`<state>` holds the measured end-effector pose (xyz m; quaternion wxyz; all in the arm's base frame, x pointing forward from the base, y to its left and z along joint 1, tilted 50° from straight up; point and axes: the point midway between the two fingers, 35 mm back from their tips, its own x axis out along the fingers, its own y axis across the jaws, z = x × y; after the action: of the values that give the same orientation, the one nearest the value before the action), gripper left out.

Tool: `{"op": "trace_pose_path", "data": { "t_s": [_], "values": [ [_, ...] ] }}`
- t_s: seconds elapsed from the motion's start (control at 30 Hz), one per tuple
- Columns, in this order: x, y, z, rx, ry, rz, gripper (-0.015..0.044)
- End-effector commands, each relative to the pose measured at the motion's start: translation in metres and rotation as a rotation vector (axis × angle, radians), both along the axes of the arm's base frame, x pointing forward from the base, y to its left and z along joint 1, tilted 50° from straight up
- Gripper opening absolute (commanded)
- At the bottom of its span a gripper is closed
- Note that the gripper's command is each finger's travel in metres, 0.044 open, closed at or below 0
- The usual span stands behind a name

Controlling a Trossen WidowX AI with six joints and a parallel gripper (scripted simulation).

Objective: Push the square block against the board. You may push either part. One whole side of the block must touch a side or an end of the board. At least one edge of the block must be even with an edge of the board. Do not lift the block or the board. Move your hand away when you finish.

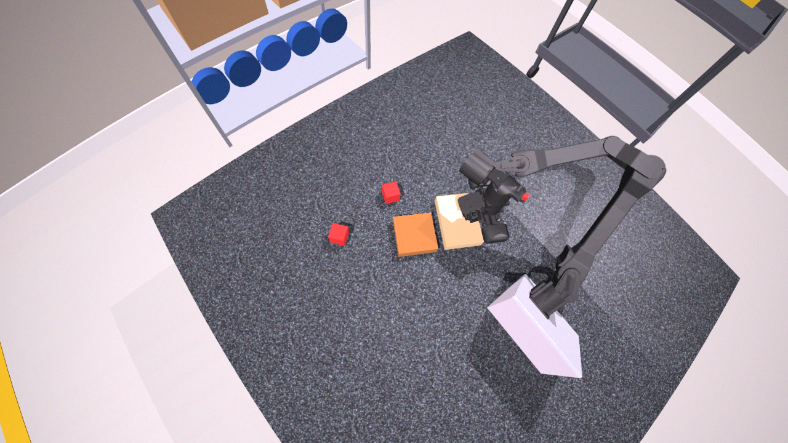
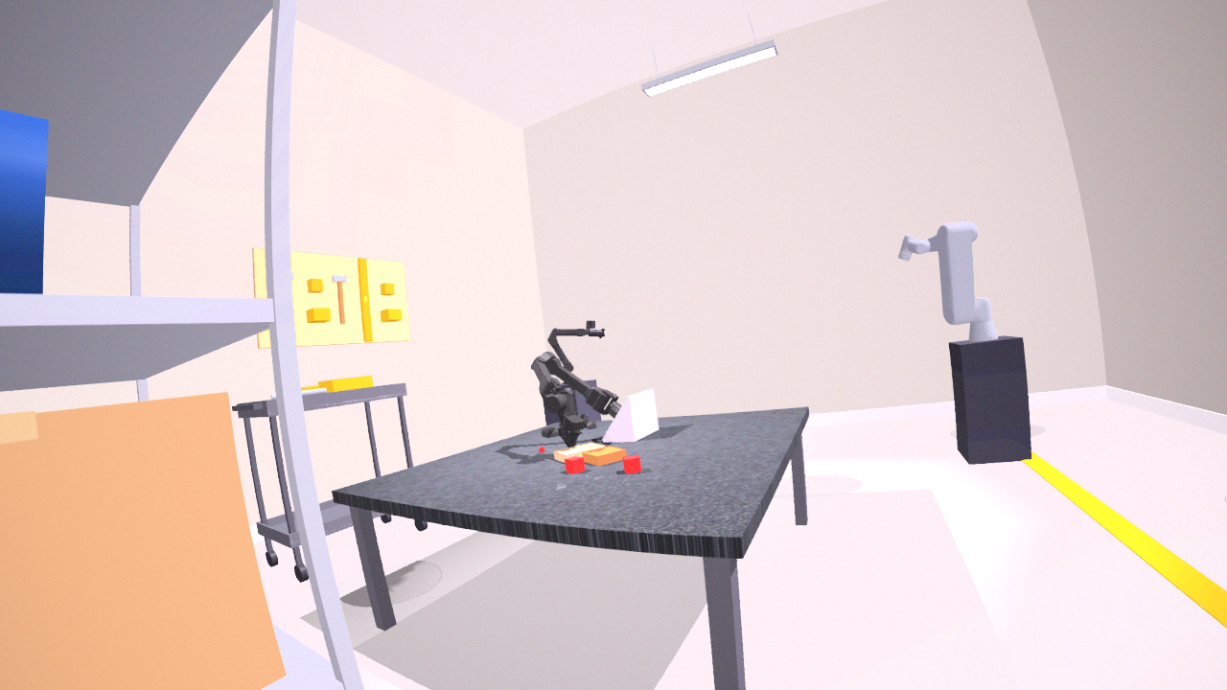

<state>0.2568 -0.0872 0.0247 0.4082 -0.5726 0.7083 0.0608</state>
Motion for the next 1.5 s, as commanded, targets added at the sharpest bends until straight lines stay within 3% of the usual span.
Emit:
{"op": "trace_pose_path", "data": {
  "t_s": [0.0, 1.33, 1.47],
  "values": [
    [0.003, 0.003, -0.003, 0.005, -0.007, -0.003, 0.0],
    [-0.02, -0.021, 0.025, 0.002, -0.006, -0.004, 0.0],
    [-0.015, -0.004, 0.036, 0.008, -0.014, -0.005, 0.0]
  ]
}}
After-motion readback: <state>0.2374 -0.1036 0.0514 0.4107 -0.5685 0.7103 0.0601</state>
